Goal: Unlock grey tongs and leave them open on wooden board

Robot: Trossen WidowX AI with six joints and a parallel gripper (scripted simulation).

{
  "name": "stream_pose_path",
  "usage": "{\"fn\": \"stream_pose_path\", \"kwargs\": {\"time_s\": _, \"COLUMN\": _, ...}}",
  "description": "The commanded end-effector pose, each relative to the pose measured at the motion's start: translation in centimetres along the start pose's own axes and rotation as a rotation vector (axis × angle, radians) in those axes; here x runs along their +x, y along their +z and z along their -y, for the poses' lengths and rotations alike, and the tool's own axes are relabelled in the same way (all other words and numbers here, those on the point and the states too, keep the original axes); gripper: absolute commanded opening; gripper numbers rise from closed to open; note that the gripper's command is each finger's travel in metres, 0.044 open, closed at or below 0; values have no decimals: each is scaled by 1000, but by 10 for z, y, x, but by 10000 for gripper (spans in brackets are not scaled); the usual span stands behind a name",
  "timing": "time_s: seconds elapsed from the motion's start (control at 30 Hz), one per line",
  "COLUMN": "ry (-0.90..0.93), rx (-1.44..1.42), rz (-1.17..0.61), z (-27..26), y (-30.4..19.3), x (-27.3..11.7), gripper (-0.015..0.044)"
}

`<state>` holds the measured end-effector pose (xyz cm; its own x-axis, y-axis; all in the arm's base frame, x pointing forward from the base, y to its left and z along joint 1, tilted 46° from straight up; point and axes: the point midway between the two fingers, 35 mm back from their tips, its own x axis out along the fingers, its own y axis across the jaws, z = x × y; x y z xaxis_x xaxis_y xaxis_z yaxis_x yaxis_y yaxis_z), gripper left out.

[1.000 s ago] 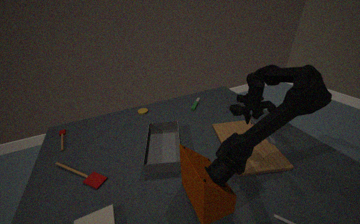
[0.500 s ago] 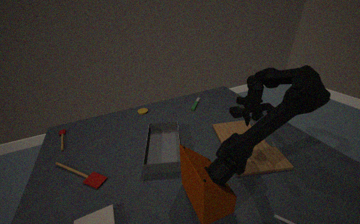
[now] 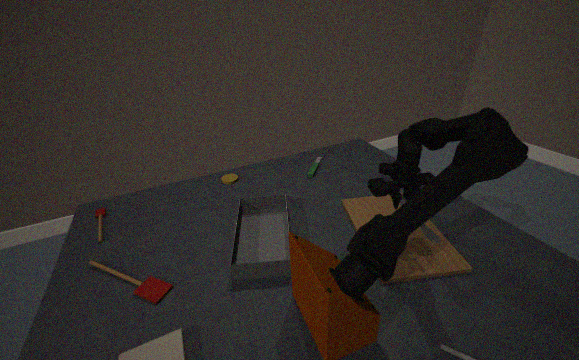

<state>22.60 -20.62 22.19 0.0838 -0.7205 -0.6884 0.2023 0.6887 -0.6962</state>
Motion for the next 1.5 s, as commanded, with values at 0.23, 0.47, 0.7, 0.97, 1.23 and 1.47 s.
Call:
{"fn": "stream_pose_path", "kwargs": {"time_s": 0.23, "ry": 3, "rx": -9, "rz": 3, "z": -1, "y": 1, "x": 19, "gripper": -150}}
{"fn": "stream_pose_path", "kwargs": {"time_s": 0.47, "ry": 1, "rx": -9, "rz": 4, "z": -1, "y": 0, "x": 30, "gripper": -150}}
{"fn": "stream_pose_path", "kwargs": {"time_s": 0.7, "ry": -2, "rx": -10, "rz": 5, "z": 0, "y": -2, "x": 41, "gripper": -150}}
{"fn": "stream_pose_path", "kwargs": {"time_s": 0.97, "ry": -3, "rx": -11, "rz": 6, "z": 0, "y": -3, "x": 45, "gripper": -150}}
{"fn": "stream_pose_path", "kwargs": {"time_s": 1.23, "ry": -6, "rx": -4, "rz": 1, "z": 1, "y": -3, "x": 44, "gripper": 34}}
{"fn": "stream_pose_path", "kwargs": {"time_s": 1.47, "ry": -6, "rx": -4, "rz": 1, "z": 1, "y": -3, "x": 44, "gripper": 217}}
